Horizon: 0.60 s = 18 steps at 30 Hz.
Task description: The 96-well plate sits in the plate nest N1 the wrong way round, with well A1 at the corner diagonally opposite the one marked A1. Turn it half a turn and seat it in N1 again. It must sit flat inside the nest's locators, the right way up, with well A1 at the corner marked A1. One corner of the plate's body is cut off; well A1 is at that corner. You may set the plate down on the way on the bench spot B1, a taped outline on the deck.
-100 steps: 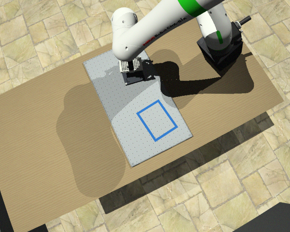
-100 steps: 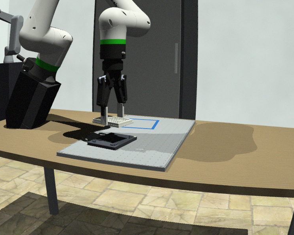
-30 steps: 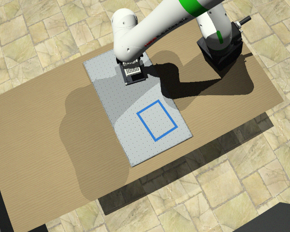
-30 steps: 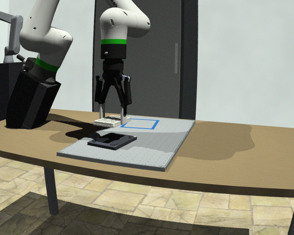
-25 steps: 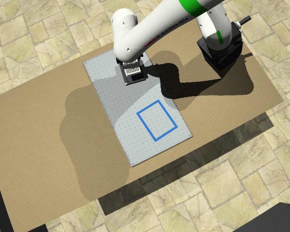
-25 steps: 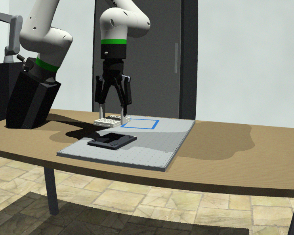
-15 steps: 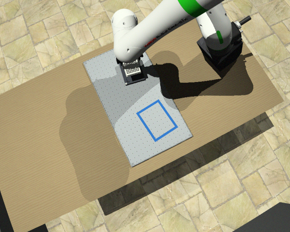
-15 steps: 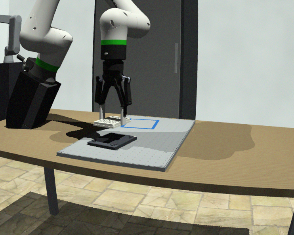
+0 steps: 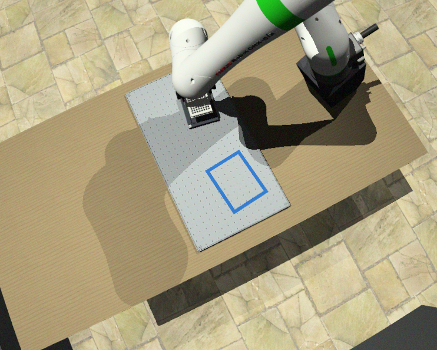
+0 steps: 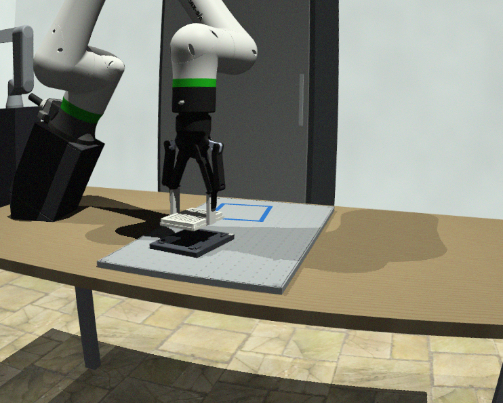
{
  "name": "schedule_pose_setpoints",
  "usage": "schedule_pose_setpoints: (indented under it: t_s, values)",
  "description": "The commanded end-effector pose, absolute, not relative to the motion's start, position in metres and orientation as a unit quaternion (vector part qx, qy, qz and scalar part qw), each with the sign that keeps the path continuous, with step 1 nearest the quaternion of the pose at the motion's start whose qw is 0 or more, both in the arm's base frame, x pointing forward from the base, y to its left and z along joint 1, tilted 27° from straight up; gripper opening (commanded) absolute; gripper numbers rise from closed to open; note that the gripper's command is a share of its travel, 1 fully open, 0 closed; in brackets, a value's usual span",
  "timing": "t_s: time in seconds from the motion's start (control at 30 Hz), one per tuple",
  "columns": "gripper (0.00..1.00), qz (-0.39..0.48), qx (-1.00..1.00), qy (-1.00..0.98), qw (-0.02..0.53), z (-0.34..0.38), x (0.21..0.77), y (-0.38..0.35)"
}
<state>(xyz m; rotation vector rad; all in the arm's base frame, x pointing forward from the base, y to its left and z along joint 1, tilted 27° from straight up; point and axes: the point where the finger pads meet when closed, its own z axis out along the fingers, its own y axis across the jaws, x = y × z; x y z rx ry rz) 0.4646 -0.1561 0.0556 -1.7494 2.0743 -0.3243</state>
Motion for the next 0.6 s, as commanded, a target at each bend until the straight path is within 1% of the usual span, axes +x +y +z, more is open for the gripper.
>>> schedule_pose_setpoints:
  t_s: [0.0,0.57]
  values:
    - [0.0,-0.116,-0.627,0.743,0.203,0.052,0.467,-0.156]
    - [0.0,-0.116,-0.627,0.743,0.203,0.032,0.477,-0.154]
